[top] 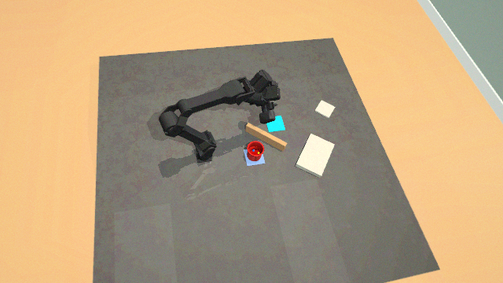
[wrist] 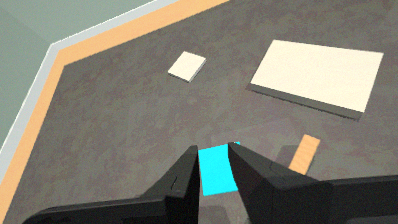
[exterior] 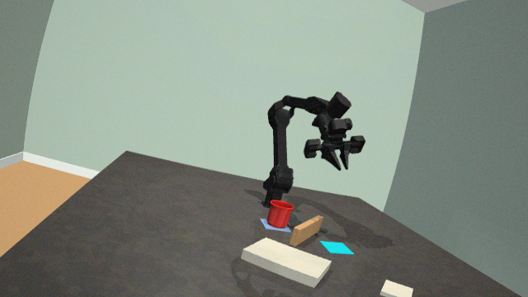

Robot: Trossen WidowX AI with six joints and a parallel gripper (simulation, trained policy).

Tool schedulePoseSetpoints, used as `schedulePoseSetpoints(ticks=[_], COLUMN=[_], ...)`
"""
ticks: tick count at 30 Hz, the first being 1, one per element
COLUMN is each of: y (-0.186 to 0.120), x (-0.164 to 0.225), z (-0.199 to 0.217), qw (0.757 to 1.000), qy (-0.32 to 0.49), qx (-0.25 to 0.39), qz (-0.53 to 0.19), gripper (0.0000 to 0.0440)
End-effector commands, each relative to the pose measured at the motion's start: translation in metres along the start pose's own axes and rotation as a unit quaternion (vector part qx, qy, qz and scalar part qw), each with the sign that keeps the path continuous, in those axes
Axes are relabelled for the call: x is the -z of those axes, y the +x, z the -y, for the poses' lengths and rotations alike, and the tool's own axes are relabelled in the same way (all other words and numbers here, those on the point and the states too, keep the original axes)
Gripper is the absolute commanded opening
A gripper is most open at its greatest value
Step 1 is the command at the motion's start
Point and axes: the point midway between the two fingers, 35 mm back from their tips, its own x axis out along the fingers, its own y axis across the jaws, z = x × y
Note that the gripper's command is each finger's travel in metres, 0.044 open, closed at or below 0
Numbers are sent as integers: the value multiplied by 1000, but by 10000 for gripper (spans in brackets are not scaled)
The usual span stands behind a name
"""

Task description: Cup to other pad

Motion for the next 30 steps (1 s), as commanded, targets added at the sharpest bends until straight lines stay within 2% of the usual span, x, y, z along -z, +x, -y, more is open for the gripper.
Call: schedulePoseSetpoints(ticks=[1,17,30], y=[0,5,5], x=[3,26,45], z=[-3,5,19], qw=[999,986,961], qy=[8,6,-14], qx=[8,67,117], qz=[-31,-153,-249], gripper=[96,109,95])
